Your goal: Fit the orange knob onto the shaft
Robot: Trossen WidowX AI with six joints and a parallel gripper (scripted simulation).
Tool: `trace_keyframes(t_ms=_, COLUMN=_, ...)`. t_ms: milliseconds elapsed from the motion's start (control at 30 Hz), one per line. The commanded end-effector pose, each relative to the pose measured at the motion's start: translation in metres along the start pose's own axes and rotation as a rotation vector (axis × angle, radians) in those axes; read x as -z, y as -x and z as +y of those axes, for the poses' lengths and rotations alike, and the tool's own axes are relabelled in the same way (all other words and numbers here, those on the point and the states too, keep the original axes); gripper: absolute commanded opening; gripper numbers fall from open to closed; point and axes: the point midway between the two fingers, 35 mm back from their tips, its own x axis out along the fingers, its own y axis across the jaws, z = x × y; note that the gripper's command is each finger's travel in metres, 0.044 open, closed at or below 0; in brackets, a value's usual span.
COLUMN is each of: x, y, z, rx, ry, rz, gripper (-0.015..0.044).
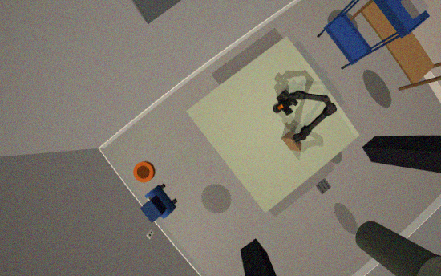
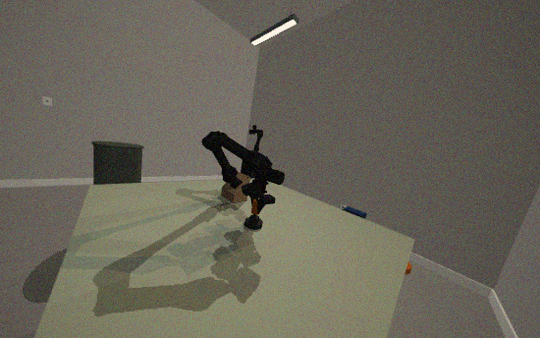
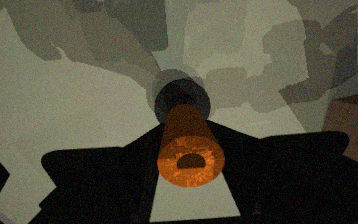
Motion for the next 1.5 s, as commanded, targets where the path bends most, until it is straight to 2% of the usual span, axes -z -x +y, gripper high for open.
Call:
trace_keyframes(t_ms=0, x=0.0003, y=0.0018, z=0.0011, rx=-0.002, ry=-0.074, rz=0.001, gripper=0.0000)
trace_keyframes(t_ms=133, x=0.0006, y=0.0006, z=0.0006, rx=-0.002, ry=-0.196, rz=0.001, gripper=0.0000)
trace_keyframes(t_ms=800, x=0.0002, y=0.0022, z=0.0009, rx=-0.002, ry=-0.206, rz=0.001, gripper=0.0000)
trace_keyframes(t_ms=1033, x=0.0006, y=0.0005, z=0.0009, rx=-0.002, ry=-0.406, rz=0.001, gripper=0.0000)
trace_keyframes(t_ms=1467, x=0.0004, y=-0.0039, z=0.0006, rx=-0.002, ry=-0.406, rz=0.001, gripper=0.0000)
